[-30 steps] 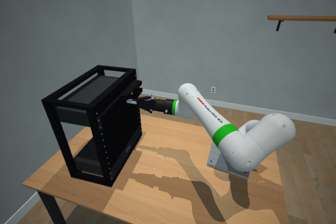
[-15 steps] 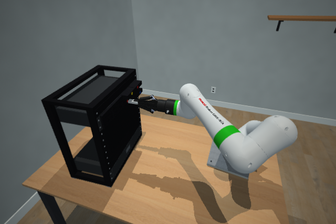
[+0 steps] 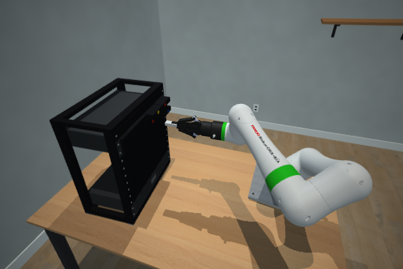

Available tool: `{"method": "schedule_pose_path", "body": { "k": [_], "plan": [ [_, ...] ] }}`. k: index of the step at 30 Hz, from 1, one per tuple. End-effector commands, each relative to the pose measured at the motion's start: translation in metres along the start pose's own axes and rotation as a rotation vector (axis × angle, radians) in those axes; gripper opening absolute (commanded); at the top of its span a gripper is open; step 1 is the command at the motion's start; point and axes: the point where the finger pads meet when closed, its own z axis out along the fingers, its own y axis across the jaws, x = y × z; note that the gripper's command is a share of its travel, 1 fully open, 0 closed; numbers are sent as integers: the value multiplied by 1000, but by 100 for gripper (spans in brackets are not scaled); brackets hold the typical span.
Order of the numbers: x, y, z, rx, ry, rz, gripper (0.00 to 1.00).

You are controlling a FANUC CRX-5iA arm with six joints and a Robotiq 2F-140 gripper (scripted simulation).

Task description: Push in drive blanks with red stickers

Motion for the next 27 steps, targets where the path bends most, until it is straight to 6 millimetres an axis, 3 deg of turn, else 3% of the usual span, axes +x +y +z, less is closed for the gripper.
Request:
{"method": "schedule_pose_path", "body": {
  "k": [1,13,27],
  "plan": [
    [0,-1,-8,0,0,0,0],
    [5,-4,-9,0,0,0,0],
    [54,-29,-10,0,0,0,0]
  ]
}}
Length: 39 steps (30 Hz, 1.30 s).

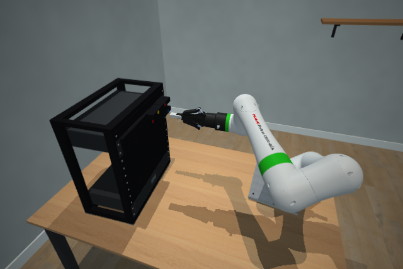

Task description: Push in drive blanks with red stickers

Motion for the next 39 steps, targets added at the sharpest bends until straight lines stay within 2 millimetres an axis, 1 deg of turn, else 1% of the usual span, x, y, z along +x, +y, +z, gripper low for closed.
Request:
{"method": "schedule_pose_path", "body": {
  "k": [1,8,14,23,25,29,31,39],
  "plan": [
    [12,-7,1,0,-2,0,0],
    [46,-24,1,0,-2,0,0],
    [61,-32,1,0,-2,0,0],
    [63,-33,2,0,-2,0,0],
    [63,-33,8,0,-2,0,0],
    [63,-33,31,0,-2,0,0],
    [63,-33,38,0,-2,0,0],
    [63,-33,40,0,-2,0,0]
  ]
}}
